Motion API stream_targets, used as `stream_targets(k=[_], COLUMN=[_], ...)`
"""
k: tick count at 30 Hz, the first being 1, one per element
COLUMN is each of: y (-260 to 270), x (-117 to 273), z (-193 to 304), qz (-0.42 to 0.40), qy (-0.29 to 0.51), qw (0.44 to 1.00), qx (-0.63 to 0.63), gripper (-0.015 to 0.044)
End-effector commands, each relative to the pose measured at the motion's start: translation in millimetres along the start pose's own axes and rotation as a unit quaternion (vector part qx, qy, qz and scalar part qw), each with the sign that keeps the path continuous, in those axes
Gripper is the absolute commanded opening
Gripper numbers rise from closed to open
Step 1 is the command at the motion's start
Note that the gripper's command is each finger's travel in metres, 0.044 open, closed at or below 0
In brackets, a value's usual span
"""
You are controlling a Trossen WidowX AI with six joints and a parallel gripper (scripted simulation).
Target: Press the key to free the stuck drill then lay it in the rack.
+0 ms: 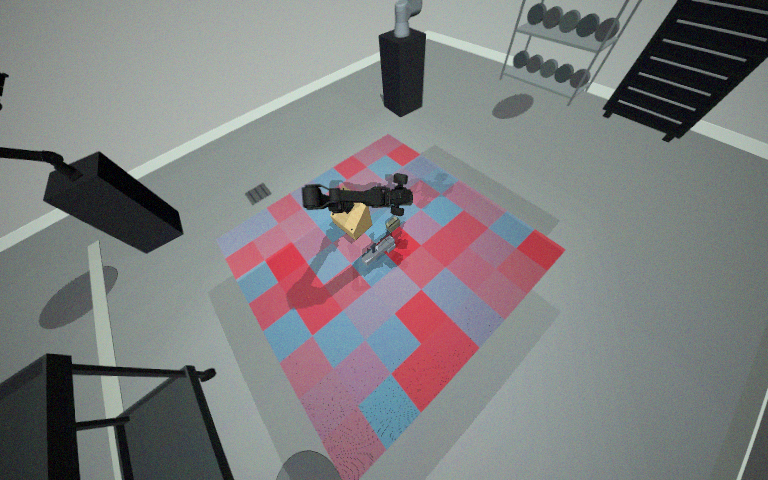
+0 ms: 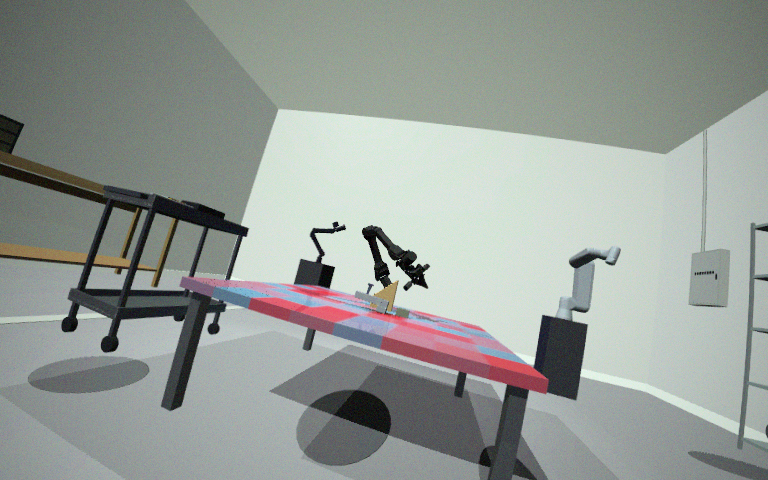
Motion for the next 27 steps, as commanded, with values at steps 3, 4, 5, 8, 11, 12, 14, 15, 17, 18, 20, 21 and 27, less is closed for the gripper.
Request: stream_targets(k=[3,4,5,8,11,12,14,15,17,18,20,21,27], y=[-44.6,-52.0,-59.2,-79.4,-97.1,-102.4,-111.9,-115.4,-118.0,-118.0,-118.0,-118.0,-122.1], x=[47.3,56.8,66.8,99.5,135.7,148.5,174.8,186.0,195.1,195.1,195.1,195.1,189.7], z=[-7.2,-6.7,-5.9,-1.4,6.0,9.1,15.9,19.0,21.5,21.5,21.5,21.5,23.1], qz=[0.157,0.183,0.209,0.285,0.358,0.382,0.427,0.445,0.459,0.459,0.459,0.459,0.457], qy=[0.035,0.043,0.052,0.079,0.108,0.118,0.138,0.147,0.153,0.153,0.153,0.153,0.153], qw=[0.984,0.979,0.972,0.948,0.917,0.906,0.881,0.87,0.861,0.861,0.861,0.861,0.863], qx=[-0.073,-0.083,-0.093,-0.118,-0.137,-0.142,-0.15,-0.152,-0.153,-0.153,-0.153,-0.153,-0.153], gripper=[0.0,0.0,0.0,0.0,0.0,0.0,0.0,0.0,0.0,0.0,0.0,0.0,0.0])
Point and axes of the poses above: the point midway between the two fingers, 35 mm back from their tips, its own x axis back along the fingers, its own y axis across the jaws, z = x × y, the point moved 6 cm from there along x, back along the fingers, and after that the axes turned 14 degrees about x, right-handed, at the moved point
